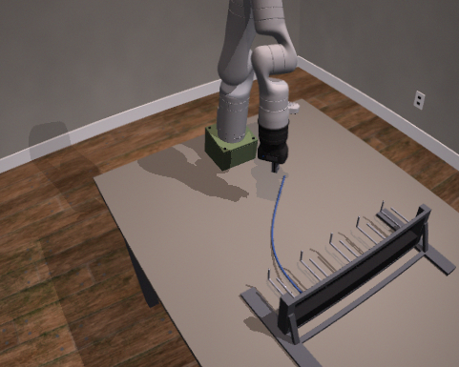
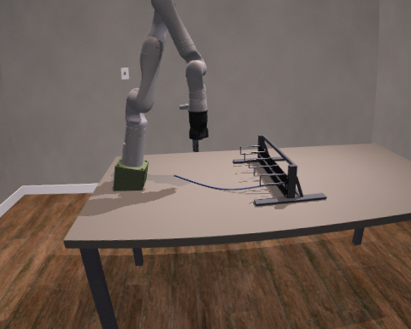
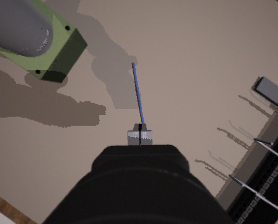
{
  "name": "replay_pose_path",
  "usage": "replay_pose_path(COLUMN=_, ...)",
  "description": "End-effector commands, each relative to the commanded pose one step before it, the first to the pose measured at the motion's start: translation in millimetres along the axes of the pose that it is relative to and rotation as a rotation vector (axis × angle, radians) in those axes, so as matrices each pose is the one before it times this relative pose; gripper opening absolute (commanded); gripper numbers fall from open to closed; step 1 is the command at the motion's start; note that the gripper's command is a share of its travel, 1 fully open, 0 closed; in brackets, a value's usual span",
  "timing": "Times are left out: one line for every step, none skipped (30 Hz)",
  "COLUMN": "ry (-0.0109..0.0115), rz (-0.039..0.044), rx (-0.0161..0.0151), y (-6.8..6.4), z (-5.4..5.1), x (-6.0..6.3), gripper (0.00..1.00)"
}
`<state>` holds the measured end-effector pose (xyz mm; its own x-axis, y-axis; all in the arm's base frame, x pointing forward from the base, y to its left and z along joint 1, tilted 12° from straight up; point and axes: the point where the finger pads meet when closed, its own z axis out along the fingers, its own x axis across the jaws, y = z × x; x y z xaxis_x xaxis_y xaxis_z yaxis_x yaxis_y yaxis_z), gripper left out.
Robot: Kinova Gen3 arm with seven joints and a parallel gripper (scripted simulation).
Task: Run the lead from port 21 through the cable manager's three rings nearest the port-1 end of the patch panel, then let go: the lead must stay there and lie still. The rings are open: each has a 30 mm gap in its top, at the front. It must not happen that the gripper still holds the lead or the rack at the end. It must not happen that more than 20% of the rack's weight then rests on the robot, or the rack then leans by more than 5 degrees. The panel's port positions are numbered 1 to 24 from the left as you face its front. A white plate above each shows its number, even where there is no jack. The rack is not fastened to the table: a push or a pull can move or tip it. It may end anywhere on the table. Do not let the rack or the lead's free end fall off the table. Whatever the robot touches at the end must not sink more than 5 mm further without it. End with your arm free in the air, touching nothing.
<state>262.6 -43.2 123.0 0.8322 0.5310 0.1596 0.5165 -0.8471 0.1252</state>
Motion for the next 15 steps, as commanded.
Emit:
replay_pose_path(ry=0.00108, rz=-0.0035, rx=0.00005, y=-0.28, z=-0.12, x=0.46, gripper=0.0)
replay_pose_path(ry=0.00023, rz=-0.02305, rx=0.00006, y=-1.29, z=0.13, x=0.41, gripper=0.0)
replay_pose_path(ry=0.00037, rz=-0.03227, rx=0.00006, y=-1.77, z=0.18, x=0.61, gripper=0.0)
replay_pose_path(ry=0.00046, rz=-0.0357, rx=0.00004, y=-1.91, z=0.19, x=0.73, gripper=0.0)
replay_pose_path(ry=0.00046, rz=-0.03229, rx=0.0, y=-1.69, z=0.16, x=0.72, gripper=0.0)
replay_pose_path(ry=0.00036, rz=-0.02307, rx=-0.00002, y=-1.18, z=0.11, x=0.55, gripper=0.0)
replay_pose_path(ry=0.00018, rz=-0.01122, rx=-0.00001, y=-0.56, z=0.05, x=0.28, gripper=0.0)
replay_pose_path(ry=0.00003, rz=-0.00199, rx=0.0, y=-0.1, z=0.01, x=0.05, gripper=0.0)
replay_pose_path(ry=0.0, rz=0.0, rx=0.0, y=0.0, z=0.0, x=0.0, gripper=0.67)
replay_pose_path(ry=0.0, rz=0.0, rx=0.0, y=0.0, z=0.0, x=0.0, gripper=0.67)
replay_pose_path(ry=0.0, rz=0.0, rx=0.0, y=0.0, z=0.0, x=0.0, gripper=0.67)
replay_pose_path(ry=0.0, rz=0.0, rx=0.0, y=0.0, z=0.0, x=0.0, gripper=0.67)
replay_pose_path(ry=0.0, rz=0.0, rx=0.0, y=0.0, z=0.0, x=0.0, gripper=0.67)
replay_pose_path(ry=0.0, rz=0.0, rx=0.0, y=0.0, z=0.0, x=0.0, gripper=0.67)
replay_pose_path(ry=0.0, rz=0.0, rx=0.0, y=0.0, z=0.0, x=0.0, gripper=0.67)
